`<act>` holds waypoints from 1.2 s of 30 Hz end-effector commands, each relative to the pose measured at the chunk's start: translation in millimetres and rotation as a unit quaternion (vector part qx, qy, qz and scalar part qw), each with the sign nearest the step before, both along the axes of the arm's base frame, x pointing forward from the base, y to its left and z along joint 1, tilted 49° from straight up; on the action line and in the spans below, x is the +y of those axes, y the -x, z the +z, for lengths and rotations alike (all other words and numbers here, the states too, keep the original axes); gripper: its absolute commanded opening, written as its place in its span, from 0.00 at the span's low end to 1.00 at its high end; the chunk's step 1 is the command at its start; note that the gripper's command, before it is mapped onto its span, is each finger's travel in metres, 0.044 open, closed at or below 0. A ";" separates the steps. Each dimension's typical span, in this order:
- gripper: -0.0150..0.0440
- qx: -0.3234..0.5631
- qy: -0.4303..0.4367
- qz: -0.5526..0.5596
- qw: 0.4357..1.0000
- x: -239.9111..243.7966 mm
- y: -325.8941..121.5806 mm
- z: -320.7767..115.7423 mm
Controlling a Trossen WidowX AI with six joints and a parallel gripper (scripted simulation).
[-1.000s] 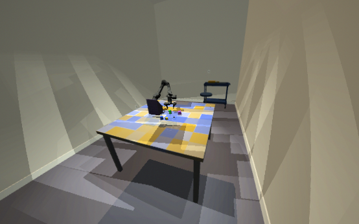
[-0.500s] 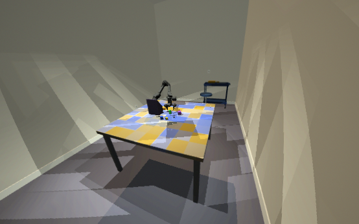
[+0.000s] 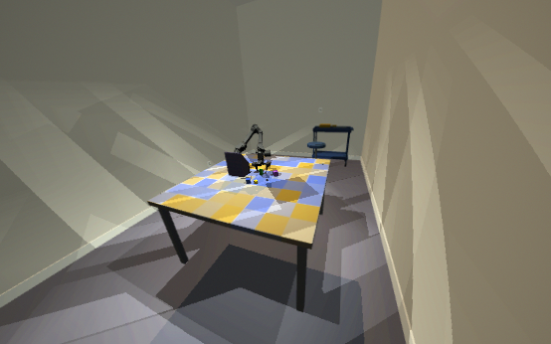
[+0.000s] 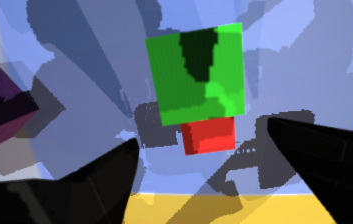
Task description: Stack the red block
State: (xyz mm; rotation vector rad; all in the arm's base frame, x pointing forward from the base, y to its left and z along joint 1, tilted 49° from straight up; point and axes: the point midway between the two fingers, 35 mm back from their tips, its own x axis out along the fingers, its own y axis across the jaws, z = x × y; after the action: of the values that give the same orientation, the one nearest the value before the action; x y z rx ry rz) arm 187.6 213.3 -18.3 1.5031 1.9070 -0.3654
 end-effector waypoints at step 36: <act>0.37 0.003 0.002 -0.001 1.000 4.5 3.1 -6.3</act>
State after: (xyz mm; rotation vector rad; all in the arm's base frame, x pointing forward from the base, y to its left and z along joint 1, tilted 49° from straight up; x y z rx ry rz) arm 184.4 218.2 -24.2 1.5025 1.9114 -0.3715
